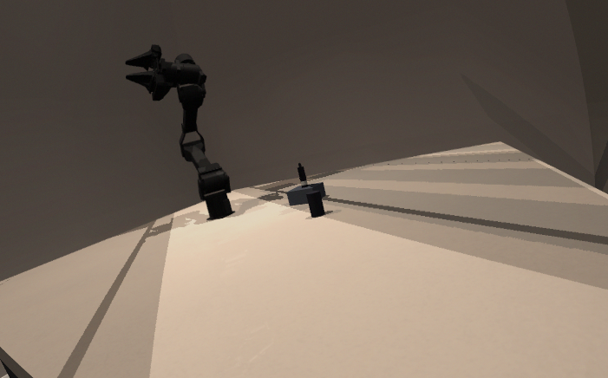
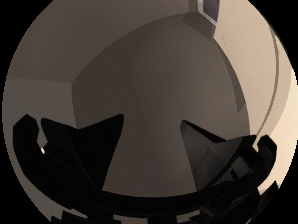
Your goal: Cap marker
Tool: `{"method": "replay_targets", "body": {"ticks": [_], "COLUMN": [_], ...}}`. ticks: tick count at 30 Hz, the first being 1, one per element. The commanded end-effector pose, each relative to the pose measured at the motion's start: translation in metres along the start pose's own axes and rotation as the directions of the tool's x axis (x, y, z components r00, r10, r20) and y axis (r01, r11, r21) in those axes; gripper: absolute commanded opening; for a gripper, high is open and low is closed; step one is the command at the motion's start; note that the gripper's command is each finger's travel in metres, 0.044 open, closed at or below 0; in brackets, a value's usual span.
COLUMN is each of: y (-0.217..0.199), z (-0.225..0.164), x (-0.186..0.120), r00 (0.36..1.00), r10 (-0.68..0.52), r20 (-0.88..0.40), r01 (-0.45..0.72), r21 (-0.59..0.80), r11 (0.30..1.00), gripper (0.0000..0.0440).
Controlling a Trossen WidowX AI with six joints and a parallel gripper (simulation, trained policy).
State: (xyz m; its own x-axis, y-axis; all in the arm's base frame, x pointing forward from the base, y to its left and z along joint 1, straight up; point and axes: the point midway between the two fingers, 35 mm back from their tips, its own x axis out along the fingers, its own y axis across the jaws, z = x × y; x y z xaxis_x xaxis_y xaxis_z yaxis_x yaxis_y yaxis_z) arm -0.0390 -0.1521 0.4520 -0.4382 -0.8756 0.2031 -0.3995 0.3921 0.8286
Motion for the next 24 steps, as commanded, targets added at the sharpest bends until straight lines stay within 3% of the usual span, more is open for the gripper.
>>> {"method": "replay_targets", "body": {"ticks": [1, 24], "y": [-0.001, -0.023], "z": [-0.006, -0.044], "x": [0.001, 0.000], "r00": [1.000, 0.984], "r10": [-0.012, -0.125], "r20": [-0.021, -0.129], "r01": [0.012, 0.109], "r21": [-0.011, -0.126], "r11": [1.000, 0.986], "gripper": [0.0307, 0.0319]}}
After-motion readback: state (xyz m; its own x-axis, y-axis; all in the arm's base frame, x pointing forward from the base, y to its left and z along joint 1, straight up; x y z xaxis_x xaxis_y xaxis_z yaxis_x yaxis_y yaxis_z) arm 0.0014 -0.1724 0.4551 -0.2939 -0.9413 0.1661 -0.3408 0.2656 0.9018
